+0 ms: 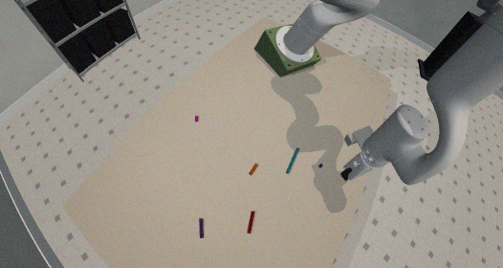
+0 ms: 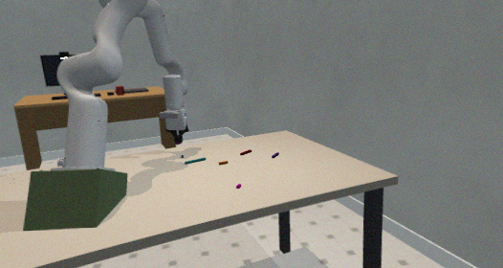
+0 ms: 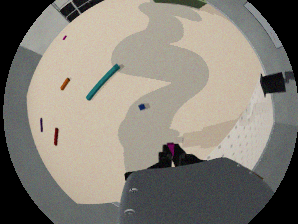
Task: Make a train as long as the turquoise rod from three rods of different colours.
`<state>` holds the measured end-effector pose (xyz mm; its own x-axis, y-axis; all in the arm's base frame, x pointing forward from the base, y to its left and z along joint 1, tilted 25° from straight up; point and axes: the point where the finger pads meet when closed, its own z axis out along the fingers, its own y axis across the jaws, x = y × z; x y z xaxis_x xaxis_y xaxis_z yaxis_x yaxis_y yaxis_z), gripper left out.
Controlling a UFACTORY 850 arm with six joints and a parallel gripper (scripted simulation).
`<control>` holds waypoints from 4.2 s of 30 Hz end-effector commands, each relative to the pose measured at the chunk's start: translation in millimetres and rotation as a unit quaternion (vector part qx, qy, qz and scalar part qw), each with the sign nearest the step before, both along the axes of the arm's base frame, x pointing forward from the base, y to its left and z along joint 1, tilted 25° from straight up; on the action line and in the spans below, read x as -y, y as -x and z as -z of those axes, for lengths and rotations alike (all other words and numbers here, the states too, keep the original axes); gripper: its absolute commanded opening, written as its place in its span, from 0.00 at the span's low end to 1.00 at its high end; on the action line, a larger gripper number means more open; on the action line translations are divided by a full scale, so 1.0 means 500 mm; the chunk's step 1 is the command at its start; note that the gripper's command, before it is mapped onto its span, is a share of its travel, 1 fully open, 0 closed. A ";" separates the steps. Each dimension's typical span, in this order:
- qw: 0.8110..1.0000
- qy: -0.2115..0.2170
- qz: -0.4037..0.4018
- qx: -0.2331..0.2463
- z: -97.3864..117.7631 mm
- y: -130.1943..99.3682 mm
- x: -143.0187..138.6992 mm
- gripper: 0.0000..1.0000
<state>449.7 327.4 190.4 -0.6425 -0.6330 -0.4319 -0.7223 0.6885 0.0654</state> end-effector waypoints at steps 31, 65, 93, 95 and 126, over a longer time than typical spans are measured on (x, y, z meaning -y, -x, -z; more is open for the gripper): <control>0.993 -0.022 0.108 -0.053 -0.084 0.020 0.074 0.04; 0.836 -0.131 0.495 -0.198 -0.033 0.011 0.214 0.04; 0.836 -0.129 0.495 -0.199 0.054 -0.013 0.180 0.04; 0.836 -0.129 0.495 -0.199 0.069 -0.017 0.174 0.04; 0.836 -0.129 0.495 -0.199 0.123 -0.032 0.153 0.04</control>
